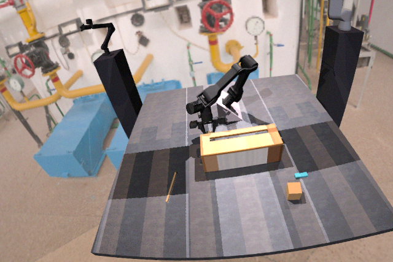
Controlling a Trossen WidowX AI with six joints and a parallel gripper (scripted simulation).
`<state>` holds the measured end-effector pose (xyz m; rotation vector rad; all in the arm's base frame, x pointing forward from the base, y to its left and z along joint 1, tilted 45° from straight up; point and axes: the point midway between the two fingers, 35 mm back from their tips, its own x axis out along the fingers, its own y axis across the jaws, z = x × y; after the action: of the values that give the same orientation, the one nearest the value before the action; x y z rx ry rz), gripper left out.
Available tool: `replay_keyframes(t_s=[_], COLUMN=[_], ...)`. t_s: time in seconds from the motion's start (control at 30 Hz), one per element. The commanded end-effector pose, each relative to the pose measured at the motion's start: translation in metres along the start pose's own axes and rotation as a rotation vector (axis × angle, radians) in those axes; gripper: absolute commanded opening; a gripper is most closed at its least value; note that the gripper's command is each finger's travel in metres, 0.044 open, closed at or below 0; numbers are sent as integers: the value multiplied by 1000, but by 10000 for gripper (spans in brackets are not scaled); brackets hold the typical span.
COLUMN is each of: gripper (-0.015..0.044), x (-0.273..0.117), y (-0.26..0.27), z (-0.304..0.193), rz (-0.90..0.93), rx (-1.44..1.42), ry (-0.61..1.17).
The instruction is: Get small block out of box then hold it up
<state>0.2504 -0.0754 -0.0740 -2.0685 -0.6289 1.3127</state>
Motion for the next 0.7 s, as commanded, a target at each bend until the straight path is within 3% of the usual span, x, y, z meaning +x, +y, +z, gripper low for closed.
replay_keyframes(t_s=[0.0, 0.5, 0.67], gripper=[0, 0, 0], x=[-9, -102, -106], y=[2, 17, 17], z=[-6, -21, -21], rz=[22, 252, 261], rx=[0, 481, 505], ry=[5, 82, 87])
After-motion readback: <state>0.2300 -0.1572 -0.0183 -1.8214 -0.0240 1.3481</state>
